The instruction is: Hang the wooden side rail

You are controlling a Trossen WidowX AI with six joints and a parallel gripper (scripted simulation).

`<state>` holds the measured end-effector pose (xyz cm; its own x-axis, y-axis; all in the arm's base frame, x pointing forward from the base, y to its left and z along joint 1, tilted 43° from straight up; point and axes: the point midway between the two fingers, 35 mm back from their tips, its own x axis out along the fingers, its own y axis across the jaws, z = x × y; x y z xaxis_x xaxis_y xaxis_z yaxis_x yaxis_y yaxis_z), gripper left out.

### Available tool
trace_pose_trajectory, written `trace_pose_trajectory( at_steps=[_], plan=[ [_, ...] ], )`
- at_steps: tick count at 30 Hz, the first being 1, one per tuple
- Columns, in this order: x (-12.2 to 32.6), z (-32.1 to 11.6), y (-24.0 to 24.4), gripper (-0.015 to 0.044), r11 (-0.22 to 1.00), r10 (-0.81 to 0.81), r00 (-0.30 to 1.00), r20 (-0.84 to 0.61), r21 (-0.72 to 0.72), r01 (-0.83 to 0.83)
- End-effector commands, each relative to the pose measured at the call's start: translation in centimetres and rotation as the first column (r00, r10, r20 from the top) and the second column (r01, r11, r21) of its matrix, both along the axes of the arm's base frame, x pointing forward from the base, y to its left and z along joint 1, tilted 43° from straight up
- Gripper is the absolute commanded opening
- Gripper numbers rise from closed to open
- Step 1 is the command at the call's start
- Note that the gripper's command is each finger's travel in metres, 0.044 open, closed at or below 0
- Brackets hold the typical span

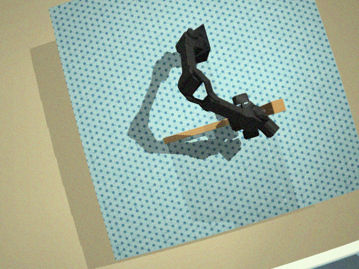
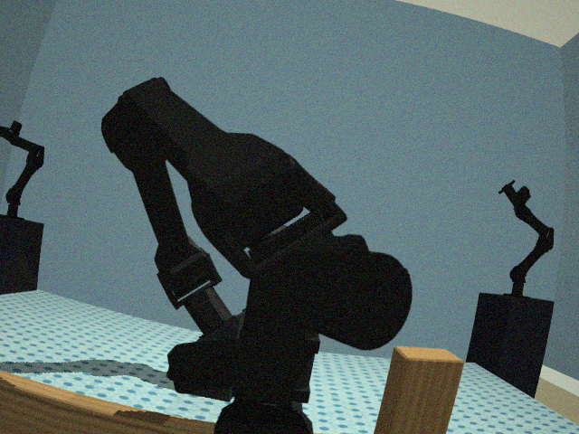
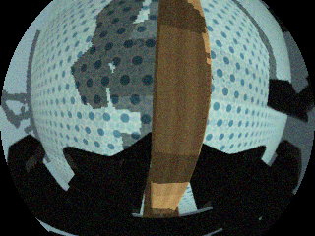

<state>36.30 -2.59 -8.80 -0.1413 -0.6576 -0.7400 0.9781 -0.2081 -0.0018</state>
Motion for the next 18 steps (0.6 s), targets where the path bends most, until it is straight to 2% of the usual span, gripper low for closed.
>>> trace_pose_trajectory(
  at_steps=[1, 18],
  plan=[
    [0.17, 0.06, 0.57, 0.0, 1.0, 0.005, 1.0, 0.007, 0.006, -0.005],
    [0.34, 0.07, 0.72, 0.0, 1.0, 0.005, 1.0, 0.007, 0.006, -0.005]
  ],
)
